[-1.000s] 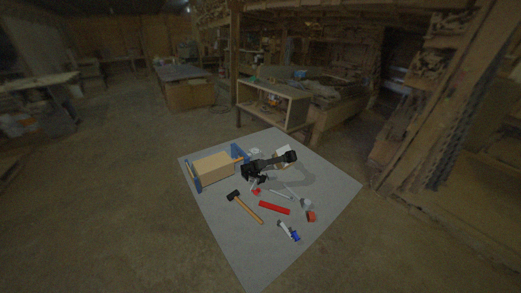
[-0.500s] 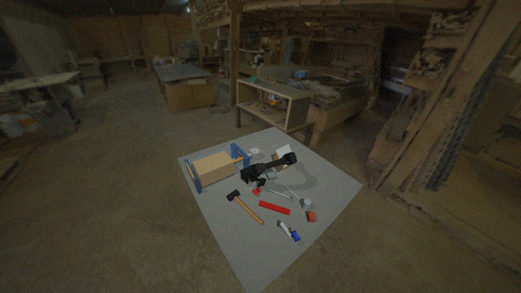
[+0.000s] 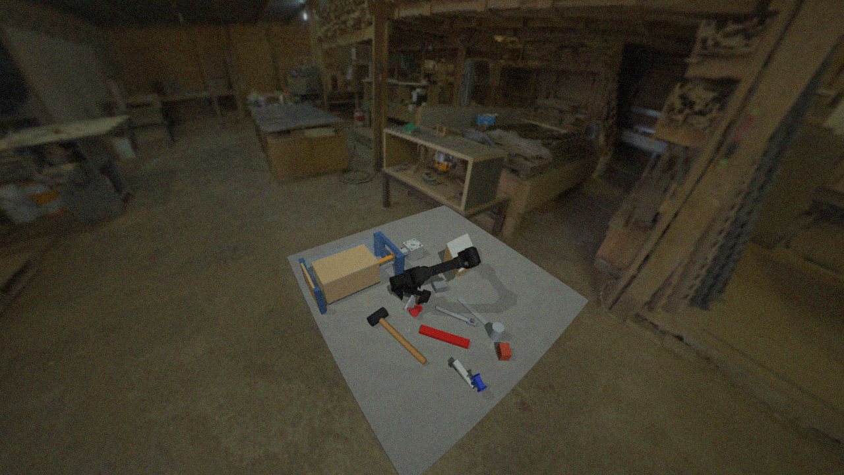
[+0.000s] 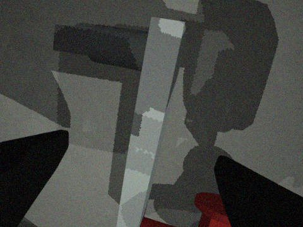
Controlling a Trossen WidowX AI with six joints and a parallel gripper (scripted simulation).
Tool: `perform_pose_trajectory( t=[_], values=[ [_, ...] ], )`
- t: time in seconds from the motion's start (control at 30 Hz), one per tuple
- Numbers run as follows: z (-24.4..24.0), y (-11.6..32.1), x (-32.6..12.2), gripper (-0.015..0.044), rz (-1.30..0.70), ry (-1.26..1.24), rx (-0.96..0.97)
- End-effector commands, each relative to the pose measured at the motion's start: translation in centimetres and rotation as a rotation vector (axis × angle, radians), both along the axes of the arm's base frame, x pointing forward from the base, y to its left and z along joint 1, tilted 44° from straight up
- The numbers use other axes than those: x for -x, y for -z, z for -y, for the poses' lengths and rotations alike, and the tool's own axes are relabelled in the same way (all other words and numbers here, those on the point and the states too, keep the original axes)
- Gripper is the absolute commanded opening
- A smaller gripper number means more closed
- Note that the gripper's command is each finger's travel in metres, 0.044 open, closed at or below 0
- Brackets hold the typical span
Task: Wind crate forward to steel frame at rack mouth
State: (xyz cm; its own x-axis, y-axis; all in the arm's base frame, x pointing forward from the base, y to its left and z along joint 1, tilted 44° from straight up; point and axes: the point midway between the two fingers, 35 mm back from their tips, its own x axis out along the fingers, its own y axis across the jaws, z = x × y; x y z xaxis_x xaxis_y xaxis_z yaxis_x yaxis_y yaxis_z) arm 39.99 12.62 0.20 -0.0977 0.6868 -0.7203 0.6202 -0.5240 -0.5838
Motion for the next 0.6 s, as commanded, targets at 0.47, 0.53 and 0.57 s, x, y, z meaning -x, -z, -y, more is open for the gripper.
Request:
perform_pose_trajectory(
  t=[0.47, 0.53, 0.57],
  values=[
    [0.01, -0.02, -0.02, 0.0307, 0.001, 0.0, 0.0],
    [0.01, -0.02, -0.02, 0.0293, 0.001, 0.0, 0.0],
    [0.01, -0.02, -0.02, 0.0287, 0.001, 0.0, 0.0]
  ],
)
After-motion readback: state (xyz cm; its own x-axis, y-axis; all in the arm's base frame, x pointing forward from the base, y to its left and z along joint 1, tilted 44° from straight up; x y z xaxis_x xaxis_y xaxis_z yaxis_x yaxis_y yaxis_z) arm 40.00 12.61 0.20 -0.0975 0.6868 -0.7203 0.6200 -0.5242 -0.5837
